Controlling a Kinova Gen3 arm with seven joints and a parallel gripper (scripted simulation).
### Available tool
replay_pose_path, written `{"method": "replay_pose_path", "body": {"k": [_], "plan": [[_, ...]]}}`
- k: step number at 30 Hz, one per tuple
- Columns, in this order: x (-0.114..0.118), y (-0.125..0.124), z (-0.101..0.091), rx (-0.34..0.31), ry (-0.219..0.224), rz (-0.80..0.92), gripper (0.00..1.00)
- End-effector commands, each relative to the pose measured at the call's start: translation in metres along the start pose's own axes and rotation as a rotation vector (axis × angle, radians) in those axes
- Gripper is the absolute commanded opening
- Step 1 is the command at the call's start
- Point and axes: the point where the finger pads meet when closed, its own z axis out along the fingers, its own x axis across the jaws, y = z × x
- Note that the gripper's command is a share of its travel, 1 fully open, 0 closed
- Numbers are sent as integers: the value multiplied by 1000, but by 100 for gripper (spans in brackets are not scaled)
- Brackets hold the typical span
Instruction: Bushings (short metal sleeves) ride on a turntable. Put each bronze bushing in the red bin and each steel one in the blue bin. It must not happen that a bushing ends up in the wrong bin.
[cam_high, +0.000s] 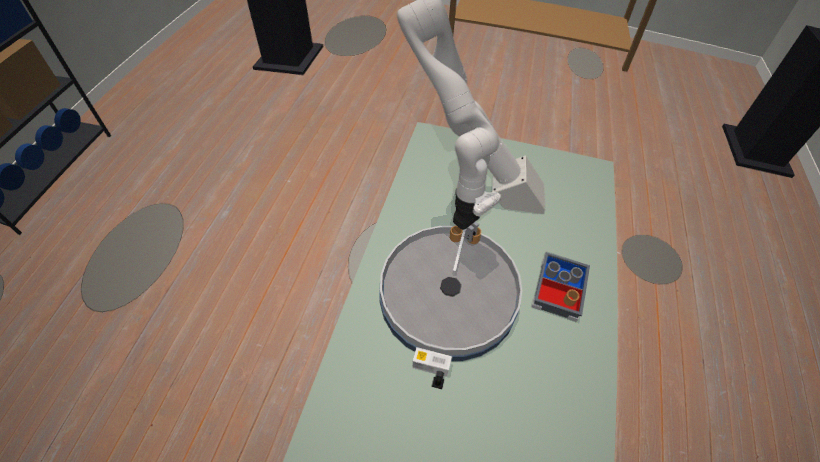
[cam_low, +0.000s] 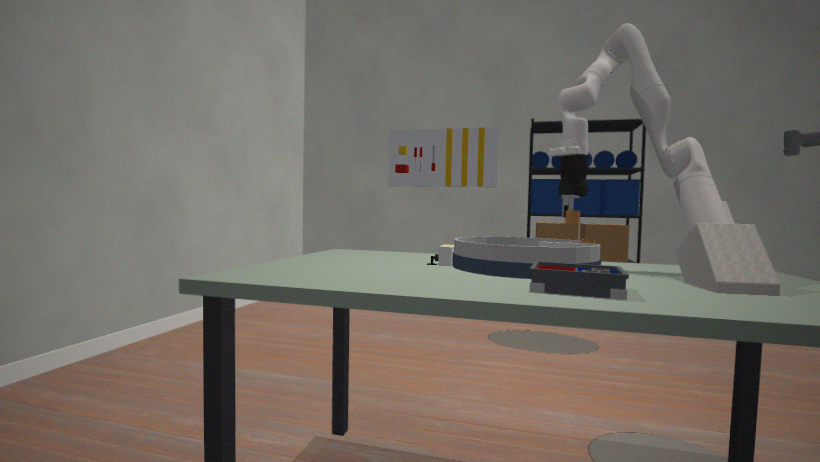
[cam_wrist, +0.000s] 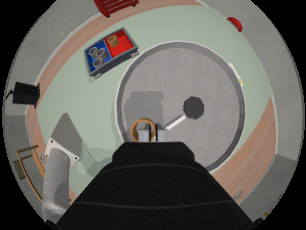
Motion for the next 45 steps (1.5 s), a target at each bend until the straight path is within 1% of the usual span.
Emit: {"method": "replay_pose_path", "body": {"k": [1,5,10,15,18,22,24,25,28,33,36,39,41,43,45], "plan": [[-7,-14,4,-23,10,18,0],[-23,-59,6,-23,11,157,0],[-23,-59,6,-23,11,157,0],[-44,-115,7,-21,13,332,0],[-44,-115,7,-21,13,332,0],[-61,-159,8,-20,15,471,0],[-61,-159,8,-20,15,471,0],[-65,-170,8,-20,15,506,0],[-65,-170,8,-20,15,506,0],[-85,-226,10,-19,17,681,0],[-85,-226,10,-19,17,681,0],[-98,-260,11,-18,18,786,0],[-98,-260,11,-18,18,786,0],[-106,-282,11,-17,19,855,0],[-106,-282,11,-17,19,855,0]]}}
